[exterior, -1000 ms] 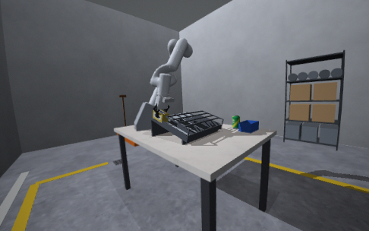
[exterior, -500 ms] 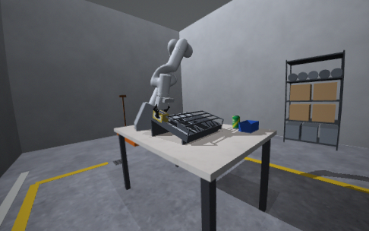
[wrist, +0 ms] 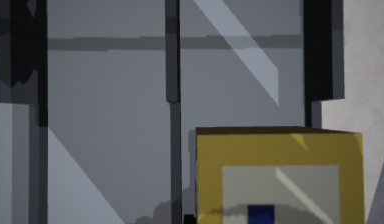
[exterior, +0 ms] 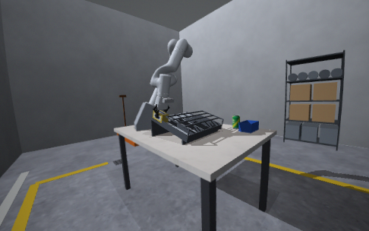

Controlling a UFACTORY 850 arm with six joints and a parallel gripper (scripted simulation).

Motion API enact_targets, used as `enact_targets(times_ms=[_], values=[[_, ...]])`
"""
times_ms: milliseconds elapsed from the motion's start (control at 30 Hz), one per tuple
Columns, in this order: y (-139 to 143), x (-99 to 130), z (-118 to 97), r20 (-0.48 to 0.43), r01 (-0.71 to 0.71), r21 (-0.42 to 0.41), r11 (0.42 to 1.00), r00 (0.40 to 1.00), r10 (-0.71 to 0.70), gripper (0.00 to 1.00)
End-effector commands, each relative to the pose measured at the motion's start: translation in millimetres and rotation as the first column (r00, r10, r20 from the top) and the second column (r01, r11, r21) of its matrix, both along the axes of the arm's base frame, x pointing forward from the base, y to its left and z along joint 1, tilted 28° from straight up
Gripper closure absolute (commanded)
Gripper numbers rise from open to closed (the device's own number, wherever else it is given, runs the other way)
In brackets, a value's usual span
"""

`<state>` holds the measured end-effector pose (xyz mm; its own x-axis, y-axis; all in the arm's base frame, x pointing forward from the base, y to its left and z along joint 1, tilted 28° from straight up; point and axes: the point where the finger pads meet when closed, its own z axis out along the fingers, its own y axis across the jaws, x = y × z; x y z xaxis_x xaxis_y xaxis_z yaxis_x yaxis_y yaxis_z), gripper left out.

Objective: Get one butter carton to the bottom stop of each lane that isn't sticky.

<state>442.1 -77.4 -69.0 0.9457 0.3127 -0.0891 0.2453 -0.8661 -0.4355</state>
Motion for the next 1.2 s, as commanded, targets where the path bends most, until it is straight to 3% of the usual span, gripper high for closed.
enact_targets(times_ms=[0, 1167], values=[[-0.5, 0.7, 0.1, 0.002, 0.000, -0.001, 1.000, 1.000, 0.000, 1.00], [1.3, 0.1, -2.5, 0.002, 0.000, -0.001, 1.000, 1.000, 0.000, 1.00]])
